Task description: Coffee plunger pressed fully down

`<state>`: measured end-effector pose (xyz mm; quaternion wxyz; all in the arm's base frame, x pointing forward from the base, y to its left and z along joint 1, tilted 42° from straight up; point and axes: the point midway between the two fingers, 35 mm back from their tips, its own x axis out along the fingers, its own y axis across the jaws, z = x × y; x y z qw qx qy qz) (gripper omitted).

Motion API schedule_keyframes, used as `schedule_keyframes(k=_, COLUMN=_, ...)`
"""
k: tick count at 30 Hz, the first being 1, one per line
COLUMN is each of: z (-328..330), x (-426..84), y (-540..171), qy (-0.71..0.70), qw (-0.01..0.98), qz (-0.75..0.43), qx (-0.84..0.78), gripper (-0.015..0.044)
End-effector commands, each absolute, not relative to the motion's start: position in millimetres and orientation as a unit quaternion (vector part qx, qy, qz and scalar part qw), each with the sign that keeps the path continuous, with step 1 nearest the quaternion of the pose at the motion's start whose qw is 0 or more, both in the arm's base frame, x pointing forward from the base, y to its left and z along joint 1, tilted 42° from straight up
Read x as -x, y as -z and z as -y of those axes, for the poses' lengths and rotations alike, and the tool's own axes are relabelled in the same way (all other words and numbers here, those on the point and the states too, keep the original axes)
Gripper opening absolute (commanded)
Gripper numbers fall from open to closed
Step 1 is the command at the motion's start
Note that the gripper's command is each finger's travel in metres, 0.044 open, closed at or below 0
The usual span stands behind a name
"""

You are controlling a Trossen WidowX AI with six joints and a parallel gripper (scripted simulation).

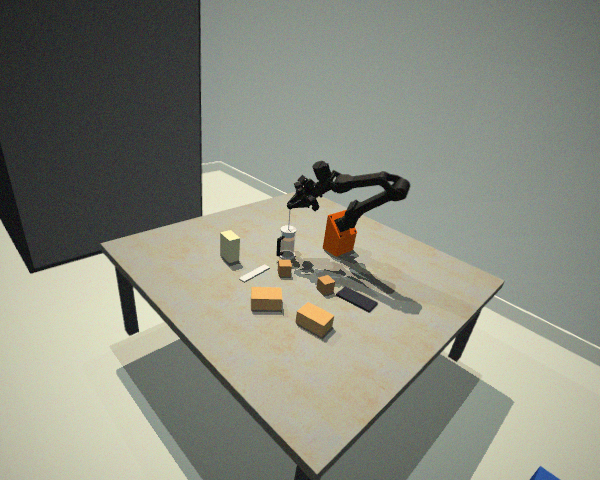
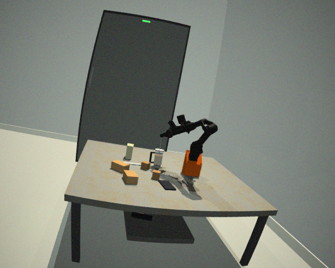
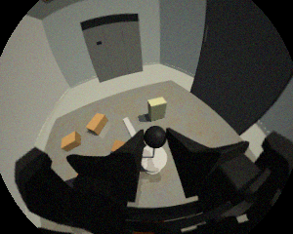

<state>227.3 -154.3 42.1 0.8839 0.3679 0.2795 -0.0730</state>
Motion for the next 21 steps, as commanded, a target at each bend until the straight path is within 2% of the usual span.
schedule_keyframes(k=1, z=146.0, x=-225.6, y=-27.7, qy=0.075, qw=0.876, qz=-0.293, qx=-0.375, gripper=0.0116)
schedule_keyframes(k=21, z=129.2, x=-231.9, y=1.1, qy=0.076, qw=0.876, qz=-0.294, qx=-0.375, gripper=0.0116)
